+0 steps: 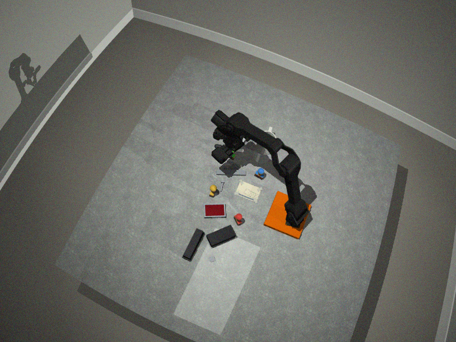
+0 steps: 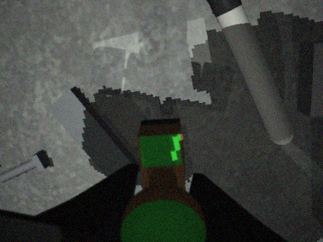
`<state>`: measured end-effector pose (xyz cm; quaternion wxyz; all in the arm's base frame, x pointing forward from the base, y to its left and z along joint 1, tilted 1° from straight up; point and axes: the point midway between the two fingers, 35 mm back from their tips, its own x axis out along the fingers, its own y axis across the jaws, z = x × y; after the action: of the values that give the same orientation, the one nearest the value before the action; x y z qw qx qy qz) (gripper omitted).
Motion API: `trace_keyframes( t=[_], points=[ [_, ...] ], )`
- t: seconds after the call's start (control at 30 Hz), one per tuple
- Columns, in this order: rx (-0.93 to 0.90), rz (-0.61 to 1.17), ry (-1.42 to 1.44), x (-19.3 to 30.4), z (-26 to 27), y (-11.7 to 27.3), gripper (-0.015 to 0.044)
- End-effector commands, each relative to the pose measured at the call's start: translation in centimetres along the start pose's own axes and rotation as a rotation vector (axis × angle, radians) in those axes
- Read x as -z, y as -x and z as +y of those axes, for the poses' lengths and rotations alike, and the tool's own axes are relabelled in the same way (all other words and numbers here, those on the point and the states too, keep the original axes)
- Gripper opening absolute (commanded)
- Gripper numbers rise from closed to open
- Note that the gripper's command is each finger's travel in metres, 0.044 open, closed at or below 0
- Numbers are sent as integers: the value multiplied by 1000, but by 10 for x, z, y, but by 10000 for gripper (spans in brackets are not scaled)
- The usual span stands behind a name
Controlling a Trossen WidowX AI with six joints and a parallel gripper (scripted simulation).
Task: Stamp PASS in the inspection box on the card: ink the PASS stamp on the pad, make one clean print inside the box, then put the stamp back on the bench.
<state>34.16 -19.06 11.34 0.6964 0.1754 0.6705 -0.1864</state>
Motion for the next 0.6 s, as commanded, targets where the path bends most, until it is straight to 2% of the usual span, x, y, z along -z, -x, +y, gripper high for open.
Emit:
trace_keyframes(
  t=[0.0, 0.57],
  points=[
    [-1, -3, 7, -3, 0, -2, 0],
    [-1, -3, 7, -4, 0, -30, 0]
  ],
)
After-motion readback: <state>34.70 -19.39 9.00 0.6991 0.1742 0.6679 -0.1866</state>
